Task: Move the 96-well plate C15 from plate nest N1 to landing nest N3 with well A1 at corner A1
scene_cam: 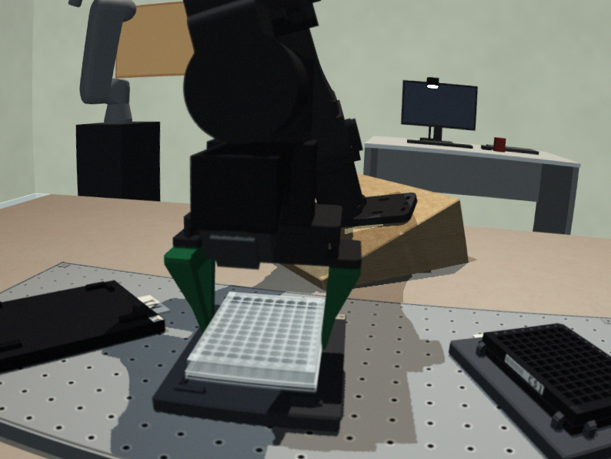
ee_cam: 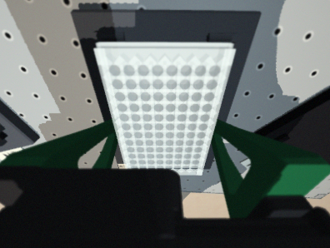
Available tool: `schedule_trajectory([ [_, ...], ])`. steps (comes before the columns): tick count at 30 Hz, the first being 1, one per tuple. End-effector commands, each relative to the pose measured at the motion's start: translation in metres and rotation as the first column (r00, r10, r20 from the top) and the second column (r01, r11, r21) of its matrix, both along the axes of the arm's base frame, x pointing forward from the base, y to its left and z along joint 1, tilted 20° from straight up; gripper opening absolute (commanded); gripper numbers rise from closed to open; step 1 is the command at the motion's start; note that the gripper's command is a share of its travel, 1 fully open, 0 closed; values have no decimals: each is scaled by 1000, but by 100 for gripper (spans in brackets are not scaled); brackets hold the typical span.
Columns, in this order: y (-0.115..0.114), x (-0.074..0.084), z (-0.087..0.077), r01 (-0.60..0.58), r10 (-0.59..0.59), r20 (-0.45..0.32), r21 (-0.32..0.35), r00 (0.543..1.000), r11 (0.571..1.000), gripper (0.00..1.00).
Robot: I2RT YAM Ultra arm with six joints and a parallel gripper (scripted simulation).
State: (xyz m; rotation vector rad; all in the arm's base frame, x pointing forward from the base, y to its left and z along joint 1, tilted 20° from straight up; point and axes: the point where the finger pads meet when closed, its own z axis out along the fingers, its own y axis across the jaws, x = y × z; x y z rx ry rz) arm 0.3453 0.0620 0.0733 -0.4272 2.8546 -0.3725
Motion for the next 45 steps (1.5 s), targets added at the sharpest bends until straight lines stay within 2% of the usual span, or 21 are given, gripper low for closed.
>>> schedule_trajectory([
  [1,3,8,14,-6,5,55,20,998,1000,0],
  [6,0,1,6,-5,5,32,13,999,1000,0],
  [12,3,7,12,-8,7,54,20,999,1000,0],
  [17,-1,1,5,-4,4,32,13,999,1000,0],
  [21,1,7,11,-6,5,54,20,999,1000,0],
  [29,-1,1,3,-6,6,33,14,999,1000,0],
  [30,3,13,16,-7,5,73,26,997,1000,0],
  [45,1,10,6,-6,5,49,19,999,1000,0],
])
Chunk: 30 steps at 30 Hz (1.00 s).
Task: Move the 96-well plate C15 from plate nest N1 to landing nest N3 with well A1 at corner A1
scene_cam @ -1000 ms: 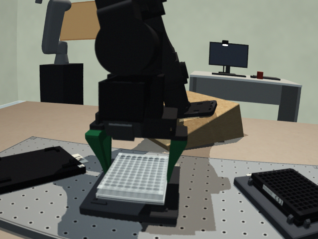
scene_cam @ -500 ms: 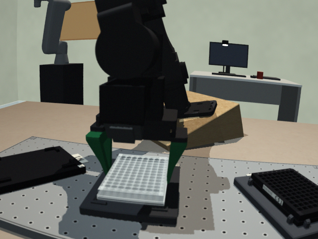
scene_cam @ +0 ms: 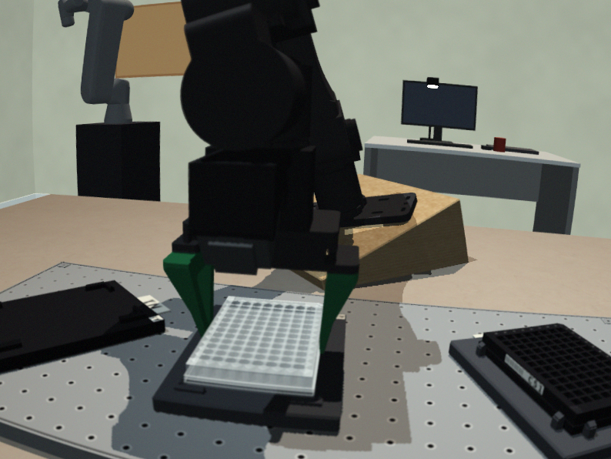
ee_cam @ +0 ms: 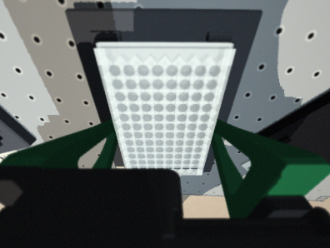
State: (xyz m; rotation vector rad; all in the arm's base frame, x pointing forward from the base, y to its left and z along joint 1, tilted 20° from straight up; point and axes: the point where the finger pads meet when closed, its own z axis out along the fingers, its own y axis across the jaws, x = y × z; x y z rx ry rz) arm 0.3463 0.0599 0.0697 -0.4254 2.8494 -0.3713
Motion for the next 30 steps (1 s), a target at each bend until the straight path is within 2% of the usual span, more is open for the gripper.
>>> schedule_trajectory([
  [1,3,9,10,-6,5,44,18,999,1000,0],
  [7,0,1,-1,-3,3,15,9,1000,1000,0],
  [11,2,5,2,-5,5,25,11,1000,1000,0],
  [12,1,3,-2,-7,7,15,8,1000,1000,100],
  [13,1,4,2,-3,3,19,8,1000,1000,100],
  [30,1,4,2,-3,3,19,8,1000,1000,100],
])
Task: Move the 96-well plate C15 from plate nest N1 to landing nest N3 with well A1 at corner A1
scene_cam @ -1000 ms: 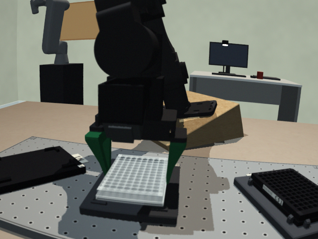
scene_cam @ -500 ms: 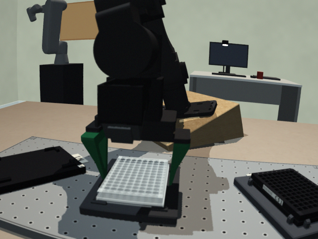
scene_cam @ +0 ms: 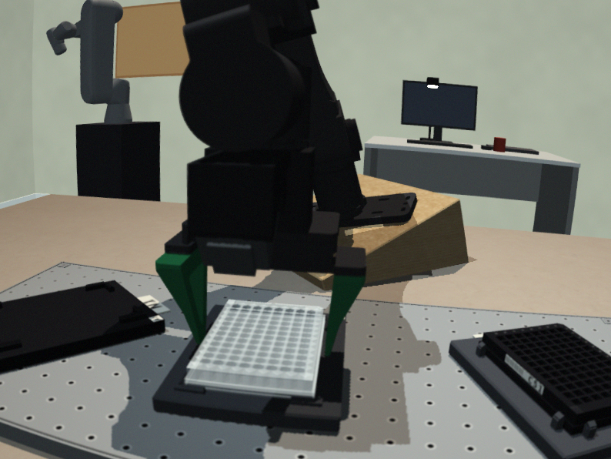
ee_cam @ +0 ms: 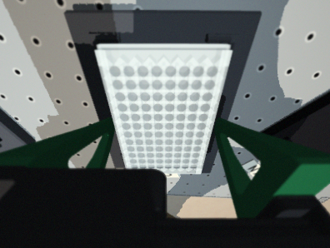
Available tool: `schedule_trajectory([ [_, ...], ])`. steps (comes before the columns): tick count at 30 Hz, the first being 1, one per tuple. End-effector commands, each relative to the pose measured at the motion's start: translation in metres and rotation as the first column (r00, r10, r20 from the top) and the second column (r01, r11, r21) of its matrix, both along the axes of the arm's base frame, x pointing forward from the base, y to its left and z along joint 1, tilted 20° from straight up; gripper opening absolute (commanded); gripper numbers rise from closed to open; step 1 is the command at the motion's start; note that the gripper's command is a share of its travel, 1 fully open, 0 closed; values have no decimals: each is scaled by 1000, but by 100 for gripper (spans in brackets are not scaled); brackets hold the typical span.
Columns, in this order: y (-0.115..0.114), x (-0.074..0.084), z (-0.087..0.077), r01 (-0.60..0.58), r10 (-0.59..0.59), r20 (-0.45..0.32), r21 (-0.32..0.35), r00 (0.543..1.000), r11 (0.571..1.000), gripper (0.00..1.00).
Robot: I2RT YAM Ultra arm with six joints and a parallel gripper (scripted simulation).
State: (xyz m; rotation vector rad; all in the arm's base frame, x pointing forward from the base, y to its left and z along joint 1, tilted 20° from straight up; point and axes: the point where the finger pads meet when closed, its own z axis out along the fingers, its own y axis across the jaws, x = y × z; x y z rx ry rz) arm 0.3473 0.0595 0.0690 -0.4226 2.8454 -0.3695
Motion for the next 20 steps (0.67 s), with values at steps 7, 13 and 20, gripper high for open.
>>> schedule_trajectory([
  [7,8,3,22,-9,8,41,16,999,1000,100],
  [13,10,-2,37,-8,7,43,11,999,1000,100],
  [20,12,-4,45,-7,7,43,11,999,1000,100],
])
